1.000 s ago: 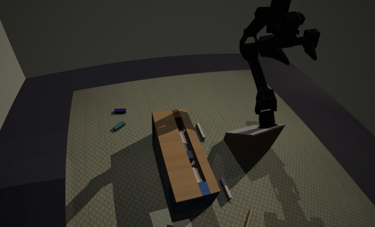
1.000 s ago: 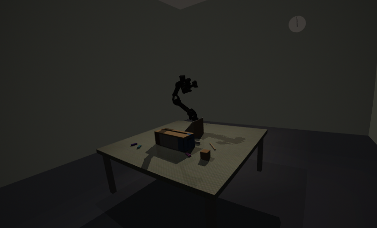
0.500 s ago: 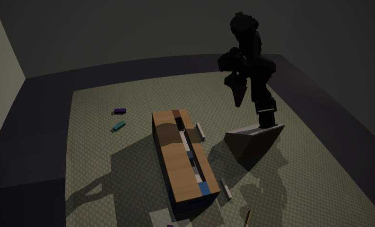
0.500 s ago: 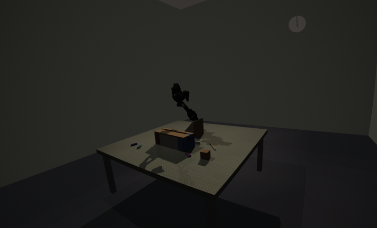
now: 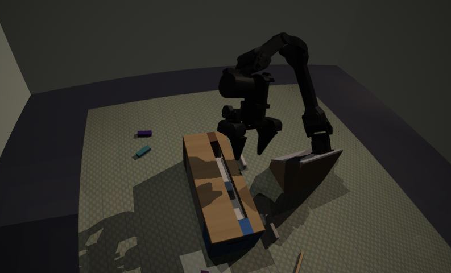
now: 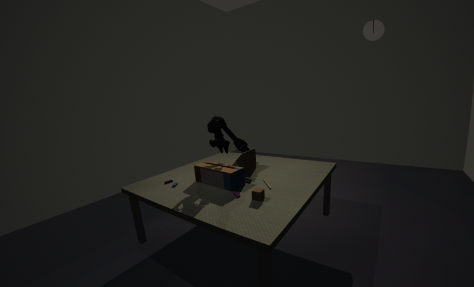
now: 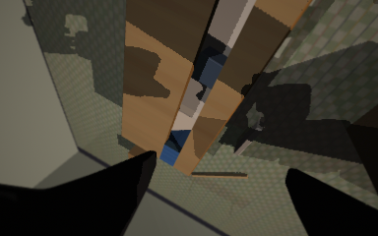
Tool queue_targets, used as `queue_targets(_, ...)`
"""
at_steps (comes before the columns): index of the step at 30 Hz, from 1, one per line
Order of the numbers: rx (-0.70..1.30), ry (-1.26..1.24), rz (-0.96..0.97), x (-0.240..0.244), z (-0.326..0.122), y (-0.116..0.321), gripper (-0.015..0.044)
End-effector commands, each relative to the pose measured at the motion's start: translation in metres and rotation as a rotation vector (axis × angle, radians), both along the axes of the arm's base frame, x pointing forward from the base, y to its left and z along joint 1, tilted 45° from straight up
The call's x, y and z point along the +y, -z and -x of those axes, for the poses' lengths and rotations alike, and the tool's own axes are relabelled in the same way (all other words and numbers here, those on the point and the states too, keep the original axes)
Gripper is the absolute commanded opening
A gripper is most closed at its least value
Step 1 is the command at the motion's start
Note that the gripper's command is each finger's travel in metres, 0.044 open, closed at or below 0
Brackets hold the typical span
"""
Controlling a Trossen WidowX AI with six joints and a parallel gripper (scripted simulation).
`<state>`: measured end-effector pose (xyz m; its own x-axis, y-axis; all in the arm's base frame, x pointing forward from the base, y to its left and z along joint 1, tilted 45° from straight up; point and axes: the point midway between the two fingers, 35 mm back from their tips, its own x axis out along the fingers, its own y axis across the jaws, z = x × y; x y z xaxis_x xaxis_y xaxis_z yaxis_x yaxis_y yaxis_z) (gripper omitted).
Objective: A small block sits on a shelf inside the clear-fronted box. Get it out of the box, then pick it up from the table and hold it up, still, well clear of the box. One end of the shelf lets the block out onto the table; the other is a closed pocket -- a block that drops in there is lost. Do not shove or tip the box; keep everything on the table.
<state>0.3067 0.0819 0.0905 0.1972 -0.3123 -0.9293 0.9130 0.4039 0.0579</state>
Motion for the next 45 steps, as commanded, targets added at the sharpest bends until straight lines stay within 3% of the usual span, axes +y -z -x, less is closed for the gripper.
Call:
queue_targets(1, -0.026, 0.408, 0.060, -0.058, -0.003, 0.021, 0.0400)
queue_targets(45, -0.027, 0.408, 0.059, -0.094, -0.009, 0.055, 0.0400)
